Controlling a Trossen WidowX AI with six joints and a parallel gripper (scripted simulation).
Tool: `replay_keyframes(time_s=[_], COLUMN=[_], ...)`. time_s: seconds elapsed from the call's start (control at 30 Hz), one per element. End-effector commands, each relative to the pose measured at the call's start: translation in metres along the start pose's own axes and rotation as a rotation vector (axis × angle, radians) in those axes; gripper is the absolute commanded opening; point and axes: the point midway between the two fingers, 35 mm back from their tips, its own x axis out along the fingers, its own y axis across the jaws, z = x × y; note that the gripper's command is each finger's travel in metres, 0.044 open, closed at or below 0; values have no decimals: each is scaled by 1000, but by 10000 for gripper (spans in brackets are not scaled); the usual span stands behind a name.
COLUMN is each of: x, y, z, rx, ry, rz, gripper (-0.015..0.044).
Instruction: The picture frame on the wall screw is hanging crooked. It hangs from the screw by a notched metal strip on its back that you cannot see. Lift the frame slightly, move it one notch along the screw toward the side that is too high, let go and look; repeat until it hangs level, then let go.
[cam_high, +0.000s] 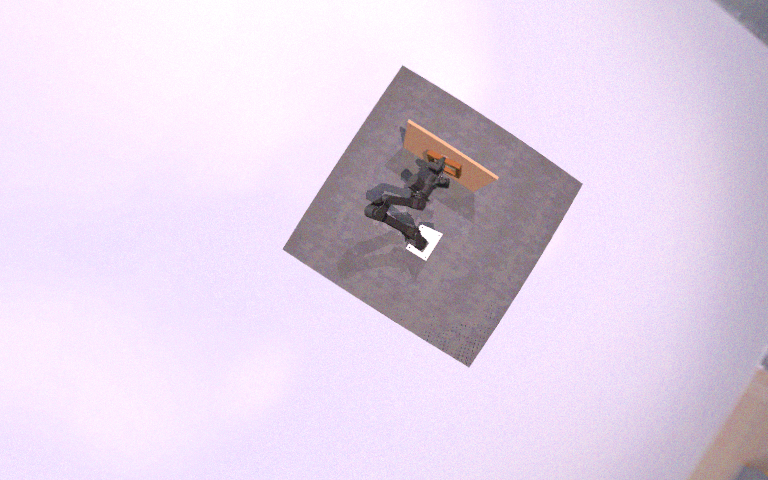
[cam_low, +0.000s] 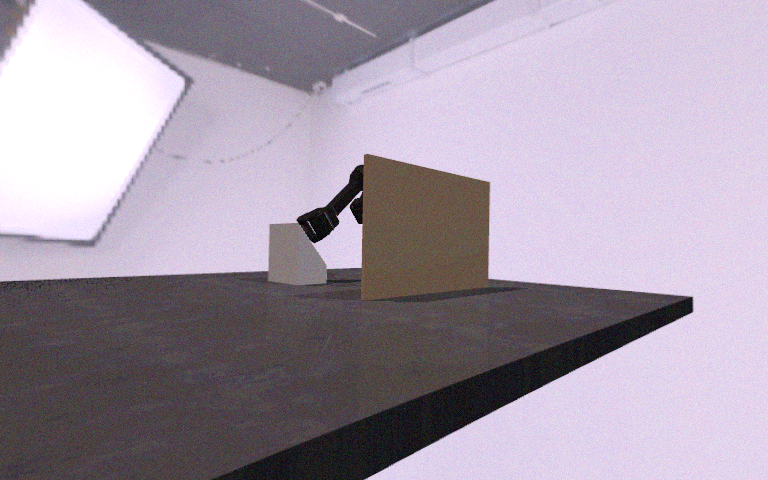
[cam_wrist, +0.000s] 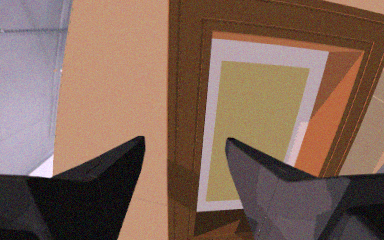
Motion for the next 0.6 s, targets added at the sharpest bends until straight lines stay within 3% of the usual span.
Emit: replay_keyframes(time_s=[0.0, 0.37, 0.57], x=[1, 1, 1], y=[1, 1, 1], z=[-1, -2, -2], rx=[4, 5, 5], ry=[7, 7, 7], rz=[1, 1, 1], gripper=[260, 260, 103])
